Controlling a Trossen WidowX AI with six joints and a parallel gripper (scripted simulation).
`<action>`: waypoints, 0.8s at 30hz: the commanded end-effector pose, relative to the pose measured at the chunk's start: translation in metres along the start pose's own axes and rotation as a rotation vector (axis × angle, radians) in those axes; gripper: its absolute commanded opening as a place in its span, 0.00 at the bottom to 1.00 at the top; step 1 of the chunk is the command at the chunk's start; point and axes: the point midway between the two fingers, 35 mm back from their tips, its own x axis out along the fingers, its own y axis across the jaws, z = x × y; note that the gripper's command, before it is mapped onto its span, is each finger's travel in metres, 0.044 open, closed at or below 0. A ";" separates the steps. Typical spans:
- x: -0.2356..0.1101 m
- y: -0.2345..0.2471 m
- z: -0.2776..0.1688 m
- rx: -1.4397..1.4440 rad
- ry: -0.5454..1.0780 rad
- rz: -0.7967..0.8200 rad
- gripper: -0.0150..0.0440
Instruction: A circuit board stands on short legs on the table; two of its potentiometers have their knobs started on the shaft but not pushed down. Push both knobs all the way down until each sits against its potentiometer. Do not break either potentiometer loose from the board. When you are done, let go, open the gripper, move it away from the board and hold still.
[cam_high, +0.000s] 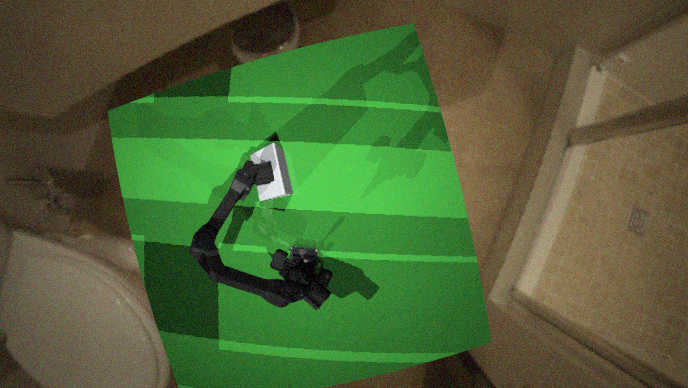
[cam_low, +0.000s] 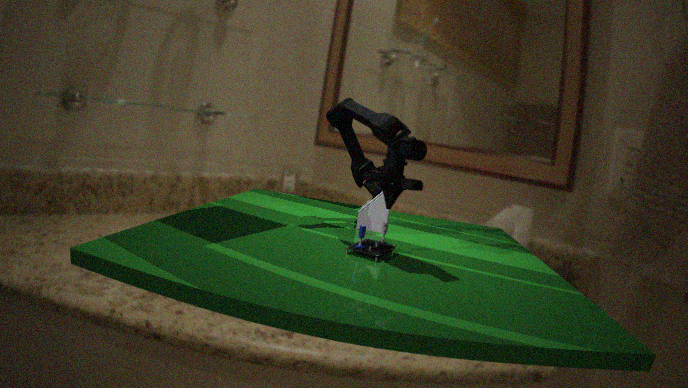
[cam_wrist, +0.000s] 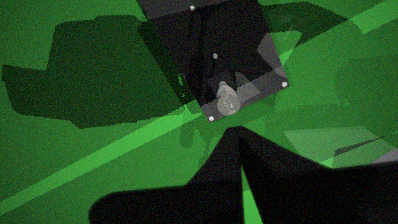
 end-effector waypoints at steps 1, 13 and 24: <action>0.011 -0.001 -0.001 0.006 -0.004 -0.011 0.25; 0.026 -0.001 -0.001 0.006 -0.005 -0.012 0.25; 0.042 -0.002 -0.001 0.007 -0.005 -0.012 0.25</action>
